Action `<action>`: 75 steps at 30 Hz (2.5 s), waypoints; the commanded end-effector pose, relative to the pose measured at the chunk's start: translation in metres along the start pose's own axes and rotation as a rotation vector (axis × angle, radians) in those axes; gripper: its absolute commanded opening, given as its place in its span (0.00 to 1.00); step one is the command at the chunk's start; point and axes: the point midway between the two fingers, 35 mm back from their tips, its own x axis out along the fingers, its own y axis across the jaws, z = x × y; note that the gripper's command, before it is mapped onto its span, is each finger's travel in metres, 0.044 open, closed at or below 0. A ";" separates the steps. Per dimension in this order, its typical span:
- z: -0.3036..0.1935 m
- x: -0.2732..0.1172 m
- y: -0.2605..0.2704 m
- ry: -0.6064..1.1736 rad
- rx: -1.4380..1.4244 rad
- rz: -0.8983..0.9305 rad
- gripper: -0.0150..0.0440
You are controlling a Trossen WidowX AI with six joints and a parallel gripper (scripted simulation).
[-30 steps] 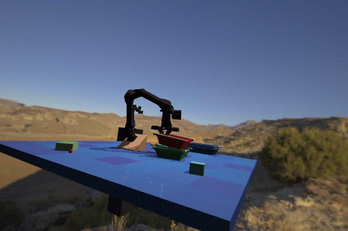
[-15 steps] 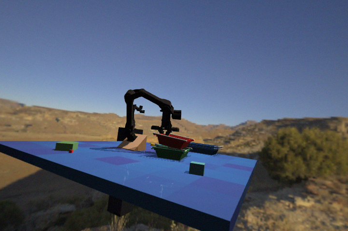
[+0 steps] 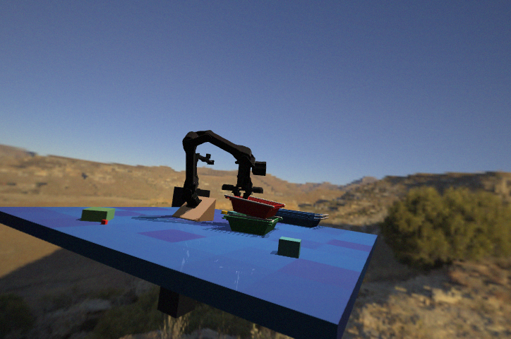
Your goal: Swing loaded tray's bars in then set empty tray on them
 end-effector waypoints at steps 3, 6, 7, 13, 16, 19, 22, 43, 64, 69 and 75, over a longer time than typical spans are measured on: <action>-0.002 0.004 0.004 0.002 -0.003 0.019 0.25; -0.002 0.004 0.004 0.002 -0.003 0.019 0.25; -0.002 0.004 0.004 0.002 -0.003 0.019 0.25; -0.002 0.004 0.004 0.002 -0.003 0.019 0.25; 0.000 0.002 0.001 0.000 0.000 0.003 0.25; -0.001 0.007 0.003 0.001 -0.001 0.010 0.25; -0.002 0.012 0.005 0.002 -0.003 0.017 0.25; -0.002 0.013 0.006 0.002 -0.003 0.019 0.25; -0.002 0.013 0.006 0.002 -0.003 0.019 0.25; -0.002 0.013 0.006 0.002 -0.003 0.019 0.25; -0.002 0.013 0.006 0.002 -0.003 0.019 0.25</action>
